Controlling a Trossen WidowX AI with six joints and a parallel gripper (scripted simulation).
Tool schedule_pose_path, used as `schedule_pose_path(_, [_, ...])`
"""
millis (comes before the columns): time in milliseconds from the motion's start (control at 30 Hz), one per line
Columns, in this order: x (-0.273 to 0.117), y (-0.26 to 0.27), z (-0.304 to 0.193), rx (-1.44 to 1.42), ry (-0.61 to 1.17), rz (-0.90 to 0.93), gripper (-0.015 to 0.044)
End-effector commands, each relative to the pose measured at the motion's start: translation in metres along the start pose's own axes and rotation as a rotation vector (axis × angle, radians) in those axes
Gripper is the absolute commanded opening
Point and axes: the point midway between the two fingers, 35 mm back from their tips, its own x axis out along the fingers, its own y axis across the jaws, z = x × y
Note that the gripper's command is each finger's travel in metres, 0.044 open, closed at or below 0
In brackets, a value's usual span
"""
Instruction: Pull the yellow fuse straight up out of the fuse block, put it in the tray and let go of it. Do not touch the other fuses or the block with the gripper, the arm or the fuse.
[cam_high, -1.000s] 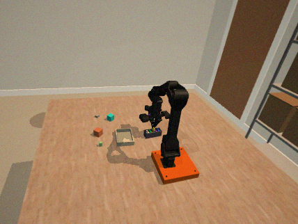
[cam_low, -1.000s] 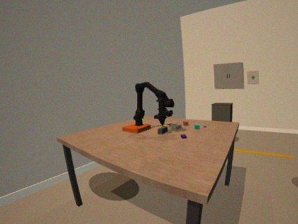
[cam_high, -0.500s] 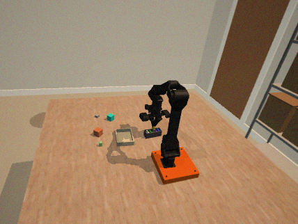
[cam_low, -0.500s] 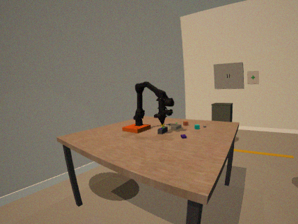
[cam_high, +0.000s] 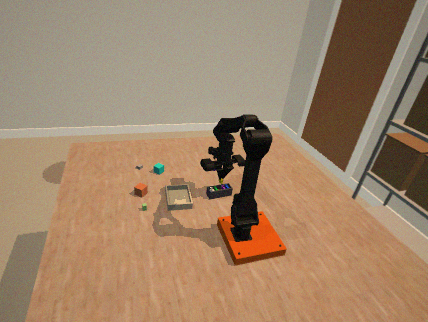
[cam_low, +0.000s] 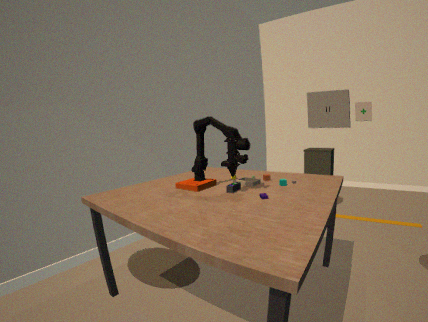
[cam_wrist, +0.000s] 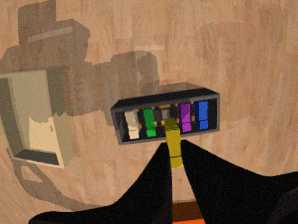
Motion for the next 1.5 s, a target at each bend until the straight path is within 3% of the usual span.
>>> schedule_pose_path(0, [-0.008, -0.001, 0.001, 0.003, -0.004, -0.006, 0.0])
schedule_pose_path(233, [-0.009, 0.006, 0.004, 0.003, -0.005, -0.006, 0.0])
schedule_pose_path(1300, [-0.01, 0.18, 0.019, 0.003, -0.005, 0.008, 0.0])
schedule_pose_path(1467, [-0.01, 0.184, 0.018, 0.003, -0.005, 0.008, 0.0])
